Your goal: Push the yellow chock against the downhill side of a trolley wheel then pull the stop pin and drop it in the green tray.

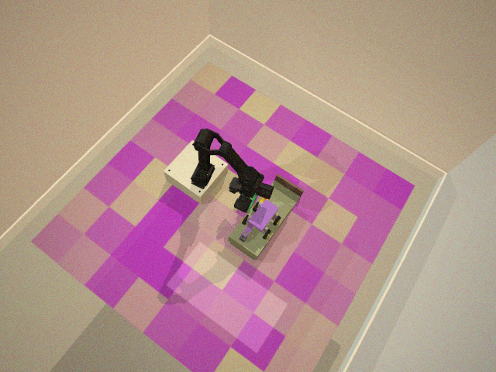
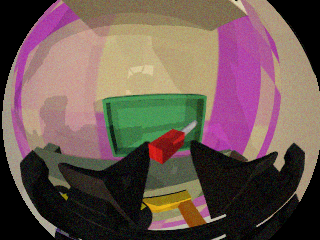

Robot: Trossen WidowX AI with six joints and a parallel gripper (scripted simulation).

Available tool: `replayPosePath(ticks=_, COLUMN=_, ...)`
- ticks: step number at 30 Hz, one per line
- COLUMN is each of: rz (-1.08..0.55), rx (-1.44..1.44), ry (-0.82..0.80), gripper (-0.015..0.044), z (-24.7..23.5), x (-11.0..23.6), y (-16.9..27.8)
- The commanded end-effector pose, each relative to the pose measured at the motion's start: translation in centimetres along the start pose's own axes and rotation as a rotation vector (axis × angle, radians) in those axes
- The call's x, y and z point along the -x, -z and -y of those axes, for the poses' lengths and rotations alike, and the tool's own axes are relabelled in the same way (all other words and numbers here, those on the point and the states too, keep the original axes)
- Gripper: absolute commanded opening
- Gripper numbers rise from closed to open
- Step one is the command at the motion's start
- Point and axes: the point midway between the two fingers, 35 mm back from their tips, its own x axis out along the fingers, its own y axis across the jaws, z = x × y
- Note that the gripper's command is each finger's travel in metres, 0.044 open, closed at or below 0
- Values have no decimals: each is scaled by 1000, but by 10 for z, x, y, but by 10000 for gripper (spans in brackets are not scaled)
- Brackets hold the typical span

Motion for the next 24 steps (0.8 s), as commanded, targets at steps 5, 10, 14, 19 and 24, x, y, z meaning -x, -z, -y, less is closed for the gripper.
replayPosePath(ticks=5, rz=5, rx=5, ry=3, gripper=190, z=-4, x=-3, y=-1)
replayPosePath(ticks=10, rz=5, rx=5, ry=3, gripper=190, z=-7, x=-4, y=-1)
replayPosePath(ticks=14, rz=5, rx=5, ry=3, gripper=190, z=-9, x=-5, y=0)
replayPosePath(ticks=19, rz=5, rx=5, ry=3, gripper=190, z=-12, x=-6, y=0)
replayPosePath(ticks=24, rz=5, rx=5, ry=2, gripper=190, z=-14, x=-7, y=0)
